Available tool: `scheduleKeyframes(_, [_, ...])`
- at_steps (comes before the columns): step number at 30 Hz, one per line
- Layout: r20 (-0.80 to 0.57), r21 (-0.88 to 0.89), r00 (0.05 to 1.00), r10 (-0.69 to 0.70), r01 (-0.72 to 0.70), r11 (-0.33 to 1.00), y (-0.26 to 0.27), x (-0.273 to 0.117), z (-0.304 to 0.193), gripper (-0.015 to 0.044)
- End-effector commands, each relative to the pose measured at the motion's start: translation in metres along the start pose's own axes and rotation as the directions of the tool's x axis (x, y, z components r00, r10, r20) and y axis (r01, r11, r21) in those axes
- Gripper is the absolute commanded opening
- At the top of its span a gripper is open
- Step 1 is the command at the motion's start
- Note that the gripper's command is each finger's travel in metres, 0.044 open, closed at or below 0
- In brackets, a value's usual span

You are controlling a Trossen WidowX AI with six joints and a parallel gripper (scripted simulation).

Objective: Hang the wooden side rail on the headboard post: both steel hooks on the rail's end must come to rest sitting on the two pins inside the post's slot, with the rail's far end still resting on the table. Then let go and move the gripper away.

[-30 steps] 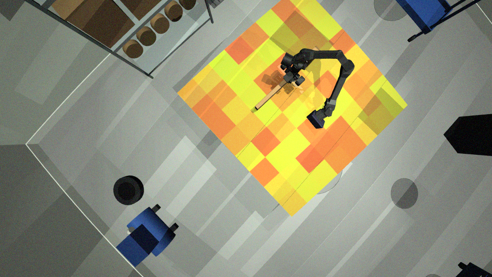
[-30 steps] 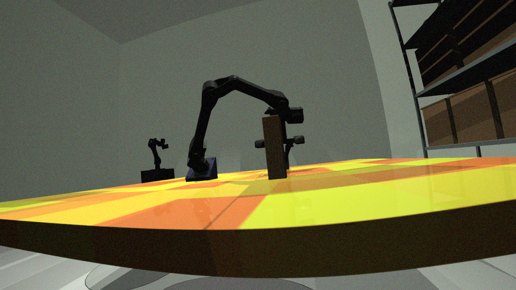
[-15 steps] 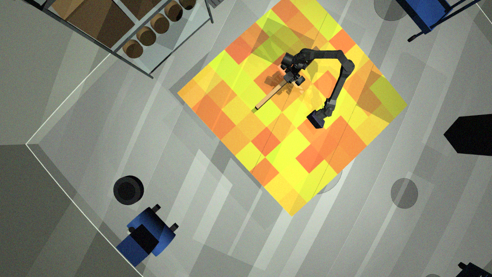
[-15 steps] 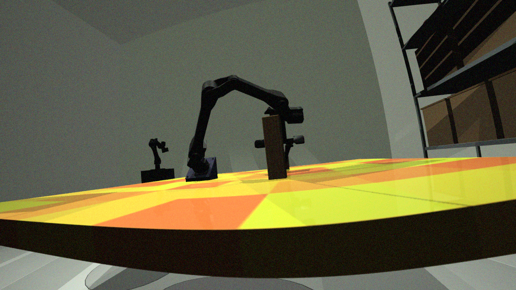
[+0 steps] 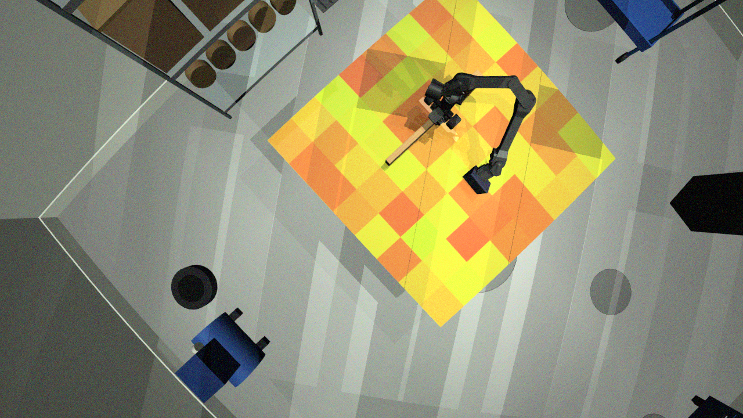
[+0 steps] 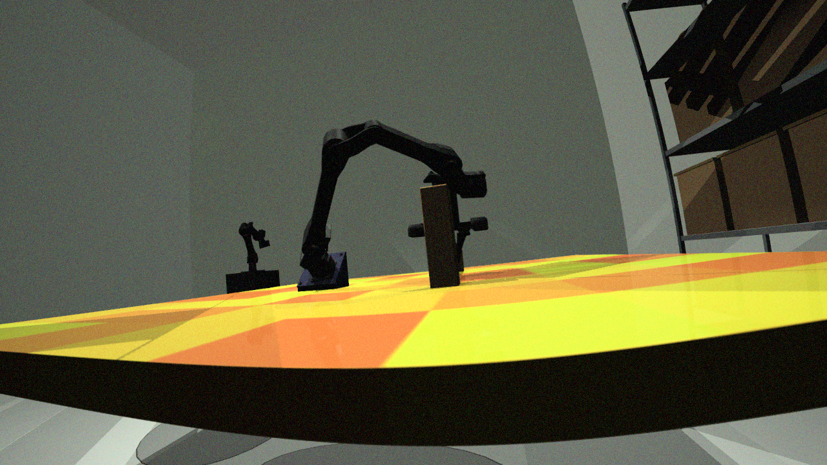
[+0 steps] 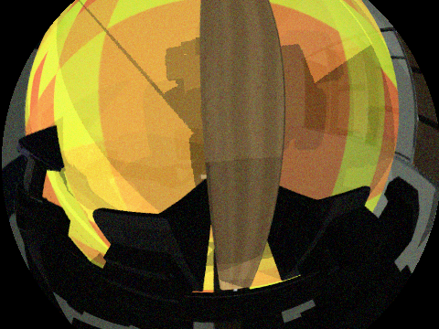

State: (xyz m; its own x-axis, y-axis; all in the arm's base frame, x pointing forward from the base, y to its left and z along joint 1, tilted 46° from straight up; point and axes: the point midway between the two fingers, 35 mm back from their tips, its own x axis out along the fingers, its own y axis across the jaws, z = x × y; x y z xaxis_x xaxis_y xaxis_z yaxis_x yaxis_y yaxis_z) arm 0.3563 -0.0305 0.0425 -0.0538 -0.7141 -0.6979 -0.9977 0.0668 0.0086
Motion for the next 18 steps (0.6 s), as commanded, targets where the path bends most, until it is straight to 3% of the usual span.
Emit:
scheduleKeyframes(1, [0.002,-0.004,1.0,-0.013,0.013,1.0,-0.0009,-0.0036,0.0002,0.0])
scheduleKeyframes(18, [0.001,-0.004,1.0,-0.013,0.013,1.0,-0.0012,-0.005,-0.0017,0.0])
